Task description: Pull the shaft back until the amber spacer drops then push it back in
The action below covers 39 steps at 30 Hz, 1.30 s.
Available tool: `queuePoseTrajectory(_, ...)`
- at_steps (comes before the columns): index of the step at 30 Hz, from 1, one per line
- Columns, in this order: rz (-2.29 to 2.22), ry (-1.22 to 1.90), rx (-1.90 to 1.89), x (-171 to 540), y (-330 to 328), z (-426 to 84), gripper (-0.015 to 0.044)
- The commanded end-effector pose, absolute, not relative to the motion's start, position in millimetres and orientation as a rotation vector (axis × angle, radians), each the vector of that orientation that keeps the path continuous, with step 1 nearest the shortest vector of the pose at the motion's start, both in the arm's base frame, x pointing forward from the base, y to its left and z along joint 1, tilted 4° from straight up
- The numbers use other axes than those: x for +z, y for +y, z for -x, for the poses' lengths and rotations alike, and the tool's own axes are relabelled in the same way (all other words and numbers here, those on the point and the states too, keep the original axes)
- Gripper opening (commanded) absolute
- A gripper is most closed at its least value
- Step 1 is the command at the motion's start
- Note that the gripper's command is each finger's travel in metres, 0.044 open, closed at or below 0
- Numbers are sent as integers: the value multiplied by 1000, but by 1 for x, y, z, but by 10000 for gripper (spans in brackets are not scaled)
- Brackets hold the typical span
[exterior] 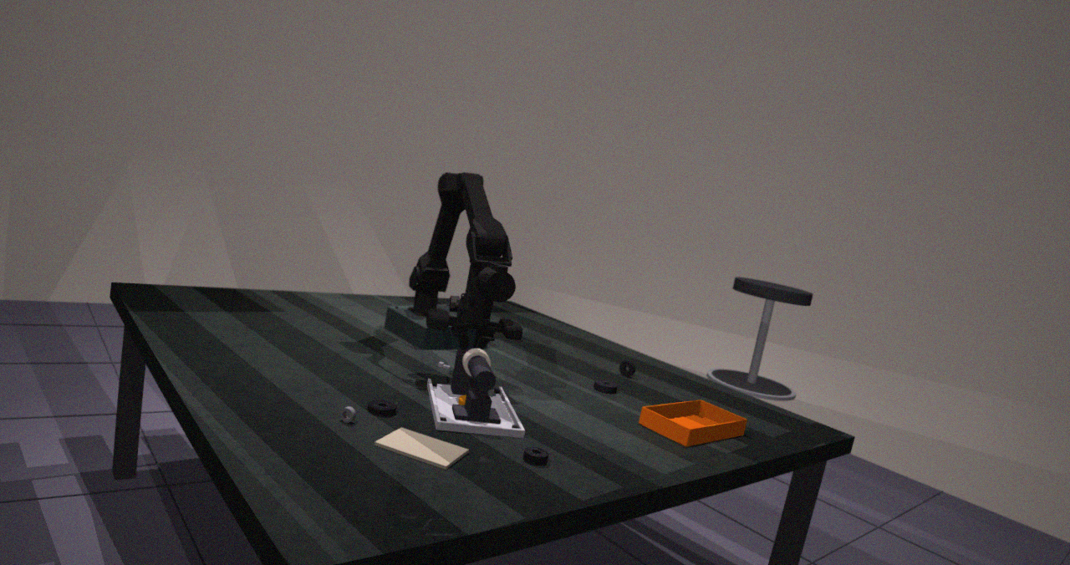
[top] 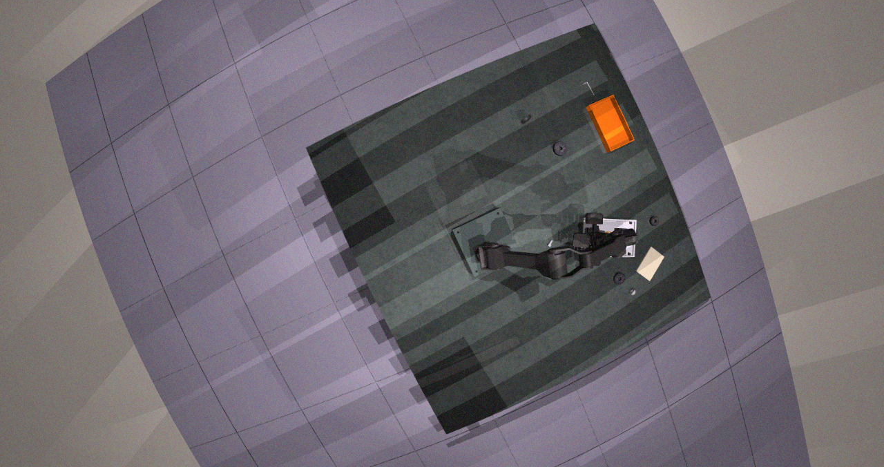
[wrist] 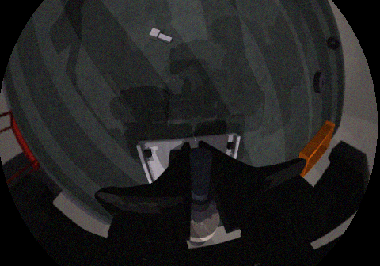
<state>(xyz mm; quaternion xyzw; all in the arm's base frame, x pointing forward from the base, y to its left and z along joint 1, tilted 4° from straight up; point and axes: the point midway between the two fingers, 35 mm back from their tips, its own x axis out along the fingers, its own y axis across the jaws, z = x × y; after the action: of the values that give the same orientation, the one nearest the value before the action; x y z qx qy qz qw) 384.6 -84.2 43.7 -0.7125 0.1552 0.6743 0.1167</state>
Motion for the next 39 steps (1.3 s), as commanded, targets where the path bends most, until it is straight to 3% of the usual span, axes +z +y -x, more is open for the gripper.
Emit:
queuePoseTrajectory(1,2100,458,1964,45,-86,-388,0)
queuePoseTrajectory(39,2101,458,1964,46,-88,-392,0)
